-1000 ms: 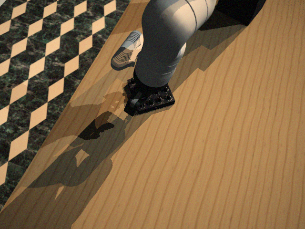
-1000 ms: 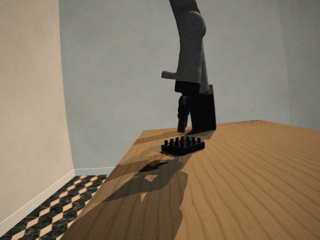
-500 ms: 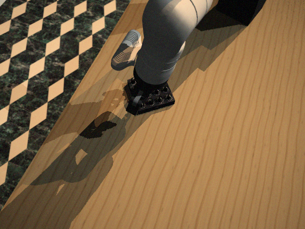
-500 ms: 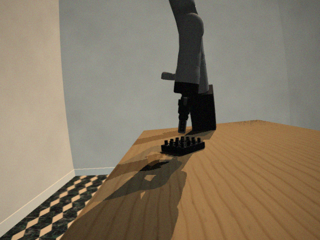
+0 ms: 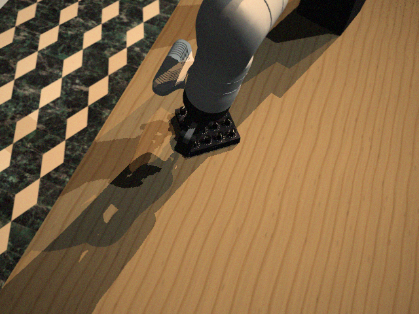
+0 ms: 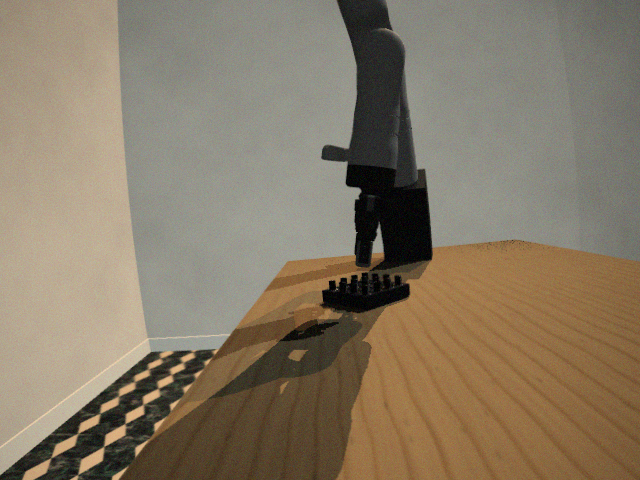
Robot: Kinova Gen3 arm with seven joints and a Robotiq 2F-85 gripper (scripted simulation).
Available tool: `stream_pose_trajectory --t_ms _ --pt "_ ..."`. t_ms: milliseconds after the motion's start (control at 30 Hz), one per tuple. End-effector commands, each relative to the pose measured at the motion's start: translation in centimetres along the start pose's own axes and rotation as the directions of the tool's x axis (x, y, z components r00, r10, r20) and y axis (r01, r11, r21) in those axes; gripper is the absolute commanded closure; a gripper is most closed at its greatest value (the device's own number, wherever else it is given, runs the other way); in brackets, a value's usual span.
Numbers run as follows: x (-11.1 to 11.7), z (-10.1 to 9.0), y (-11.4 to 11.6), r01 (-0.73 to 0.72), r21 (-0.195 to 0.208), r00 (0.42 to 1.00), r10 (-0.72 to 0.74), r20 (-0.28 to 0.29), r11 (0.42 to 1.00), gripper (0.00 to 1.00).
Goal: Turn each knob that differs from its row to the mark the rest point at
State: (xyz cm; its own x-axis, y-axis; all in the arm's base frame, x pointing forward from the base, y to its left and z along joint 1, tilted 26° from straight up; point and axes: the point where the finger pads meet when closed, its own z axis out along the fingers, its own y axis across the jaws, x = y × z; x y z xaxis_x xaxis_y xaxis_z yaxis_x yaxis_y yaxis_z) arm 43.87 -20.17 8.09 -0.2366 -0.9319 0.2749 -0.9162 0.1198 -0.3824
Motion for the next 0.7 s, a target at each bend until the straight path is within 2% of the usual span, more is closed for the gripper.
stream_pose_trajectory --t_ms 0,33,300,333,667 --pt "-0.01 0.05 0.16 -0.004 -0.001 1.0 0.004 0.003 1.0 0.0" --pt "0.03 0.15 0.43 0.034 0.005 0.999 -0.034 0.007 0.999 0.0" --pt "0.03 0.15 0.43 0.034 0.005 0.999 -0.034 0.007 0.999 0.0" --pt "0.05 0.22 0.71 0.072 0.011 0.997 -0.072 0.012 0.997 0.0" --pt "0.06 0.29 0.99 0.108 0.017 0.994 -0.108 0.016 0.994 0.0"
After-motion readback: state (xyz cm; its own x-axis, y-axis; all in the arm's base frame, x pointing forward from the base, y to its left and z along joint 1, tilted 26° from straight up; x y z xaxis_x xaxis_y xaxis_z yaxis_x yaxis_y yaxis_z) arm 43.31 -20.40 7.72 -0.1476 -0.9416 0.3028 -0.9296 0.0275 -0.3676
